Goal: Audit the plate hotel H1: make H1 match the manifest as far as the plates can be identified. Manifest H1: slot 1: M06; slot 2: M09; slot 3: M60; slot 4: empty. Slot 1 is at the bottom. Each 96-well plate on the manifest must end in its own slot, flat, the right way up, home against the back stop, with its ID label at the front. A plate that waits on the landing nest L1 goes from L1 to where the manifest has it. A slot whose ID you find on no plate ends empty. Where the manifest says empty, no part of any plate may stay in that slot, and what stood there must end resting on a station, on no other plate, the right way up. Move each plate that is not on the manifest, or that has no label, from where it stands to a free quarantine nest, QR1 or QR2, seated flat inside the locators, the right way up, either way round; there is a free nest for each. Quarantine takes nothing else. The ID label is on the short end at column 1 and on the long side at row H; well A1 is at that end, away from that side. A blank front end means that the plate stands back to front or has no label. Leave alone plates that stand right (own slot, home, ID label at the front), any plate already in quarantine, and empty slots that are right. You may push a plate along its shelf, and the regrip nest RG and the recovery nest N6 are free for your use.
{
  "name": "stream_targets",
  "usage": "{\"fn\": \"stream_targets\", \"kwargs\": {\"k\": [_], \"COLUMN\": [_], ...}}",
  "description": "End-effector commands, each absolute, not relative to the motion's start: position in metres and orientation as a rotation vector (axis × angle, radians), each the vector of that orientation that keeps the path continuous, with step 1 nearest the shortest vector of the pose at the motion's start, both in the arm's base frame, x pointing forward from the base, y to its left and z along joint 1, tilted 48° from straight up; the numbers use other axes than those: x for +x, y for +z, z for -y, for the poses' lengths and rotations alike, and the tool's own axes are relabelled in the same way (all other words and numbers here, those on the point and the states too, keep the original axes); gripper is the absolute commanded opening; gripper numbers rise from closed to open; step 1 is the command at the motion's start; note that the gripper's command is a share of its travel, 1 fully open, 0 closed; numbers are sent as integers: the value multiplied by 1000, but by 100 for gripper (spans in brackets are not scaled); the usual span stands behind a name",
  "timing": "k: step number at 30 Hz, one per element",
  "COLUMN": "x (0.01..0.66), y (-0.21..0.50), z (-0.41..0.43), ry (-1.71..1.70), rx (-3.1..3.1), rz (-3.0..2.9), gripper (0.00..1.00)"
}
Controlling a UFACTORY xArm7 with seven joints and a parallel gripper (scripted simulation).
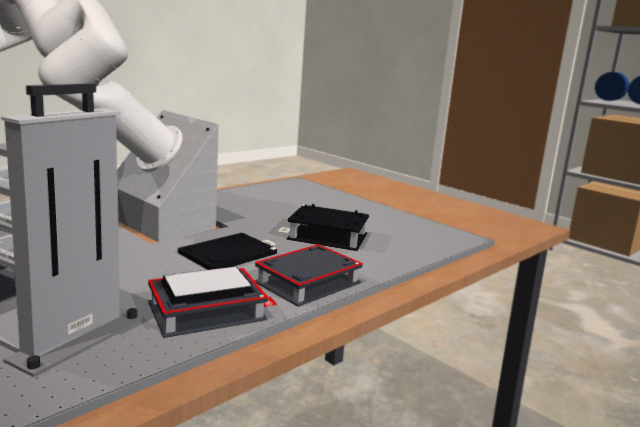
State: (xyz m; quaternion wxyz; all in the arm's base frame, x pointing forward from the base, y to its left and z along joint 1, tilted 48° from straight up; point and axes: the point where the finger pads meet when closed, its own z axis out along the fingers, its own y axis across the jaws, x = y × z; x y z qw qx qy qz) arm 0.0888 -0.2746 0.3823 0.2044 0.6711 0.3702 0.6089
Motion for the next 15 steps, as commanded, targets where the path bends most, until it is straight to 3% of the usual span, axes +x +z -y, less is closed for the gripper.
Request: {"fn": "stream_targets", "kwargs": {"k": [1, 15], "x": [96, 124], "y": [385, 391], "z": [270, 251], "ry": [1695, 1695], "rx": [1871, 1871], "rz": [-1032, -1032], "gripper": [100, 100]}}
